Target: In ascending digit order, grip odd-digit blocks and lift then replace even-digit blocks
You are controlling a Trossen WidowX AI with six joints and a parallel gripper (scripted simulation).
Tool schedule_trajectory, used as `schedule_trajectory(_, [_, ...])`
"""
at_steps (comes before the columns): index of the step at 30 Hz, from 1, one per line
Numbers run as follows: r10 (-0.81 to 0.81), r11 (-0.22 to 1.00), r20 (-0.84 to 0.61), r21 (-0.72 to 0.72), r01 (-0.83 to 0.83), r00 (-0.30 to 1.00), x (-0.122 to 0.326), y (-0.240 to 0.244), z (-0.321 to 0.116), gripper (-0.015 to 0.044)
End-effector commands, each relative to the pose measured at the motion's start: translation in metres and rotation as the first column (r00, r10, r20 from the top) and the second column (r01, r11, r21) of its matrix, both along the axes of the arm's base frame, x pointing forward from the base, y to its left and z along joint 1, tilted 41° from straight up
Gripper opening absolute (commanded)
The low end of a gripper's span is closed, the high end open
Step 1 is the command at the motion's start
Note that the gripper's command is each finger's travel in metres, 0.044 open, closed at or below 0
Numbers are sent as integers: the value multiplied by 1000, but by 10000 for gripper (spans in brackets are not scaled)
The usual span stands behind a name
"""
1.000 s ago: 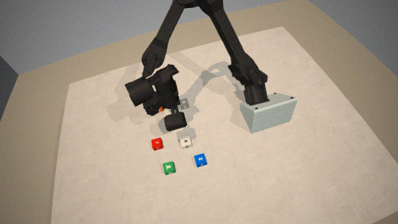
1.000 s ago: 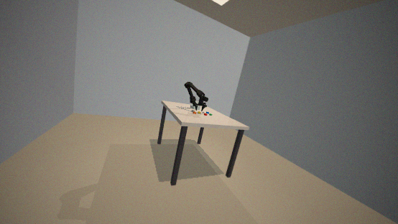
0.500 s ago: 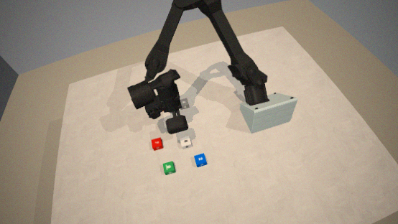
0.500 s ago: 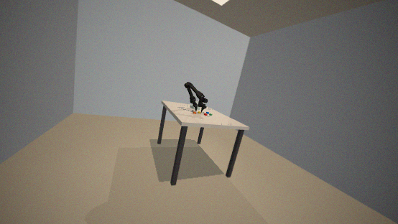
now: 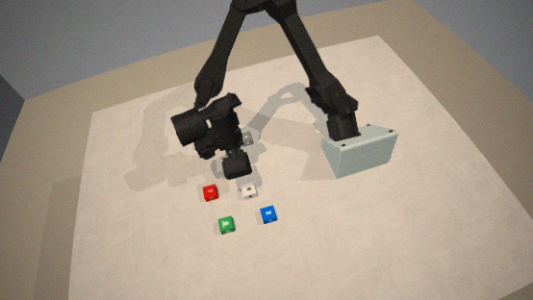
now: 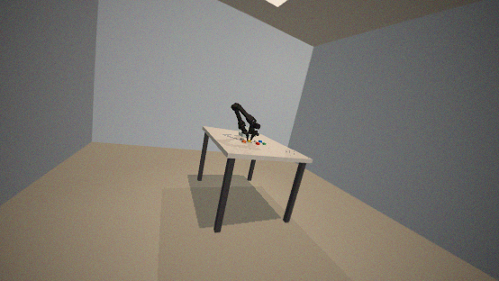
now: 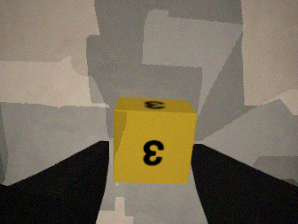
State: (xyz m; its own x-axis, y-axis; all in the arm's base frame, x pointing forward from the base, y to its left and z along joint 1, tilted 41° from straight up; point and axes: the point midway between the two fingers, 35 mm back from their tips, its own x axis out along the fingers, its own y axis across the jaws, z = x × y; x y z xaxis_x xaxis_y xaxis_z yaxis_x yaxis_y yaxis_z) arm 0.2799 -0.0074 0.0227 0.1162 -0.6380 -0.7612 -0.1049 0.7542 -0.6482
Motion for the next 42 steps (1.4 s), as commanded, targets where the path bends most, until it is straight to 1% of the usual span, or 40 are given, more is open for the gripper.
schedule_trajectory(1, [4,1000,-1,-3,-4,1000,0,0,0,120])
schedule_trajectory(25, [4,1000,-1,-3,-4,1000,0,0,0,120])
schedule_trajectory(35, [4,1000,-1,-3,-4,1000,0,0,0,383])
schedule_trajectory(36, [4,1000,-1,-3,-4,1000,0,0,0,400])
schedule_trajectory(38, [4,1000,-1,-3,-4,1000,0,2,2,400])
schedule_trajectory(42, [4,1000,-1,-2,-4,1000,-4,23,27,400])
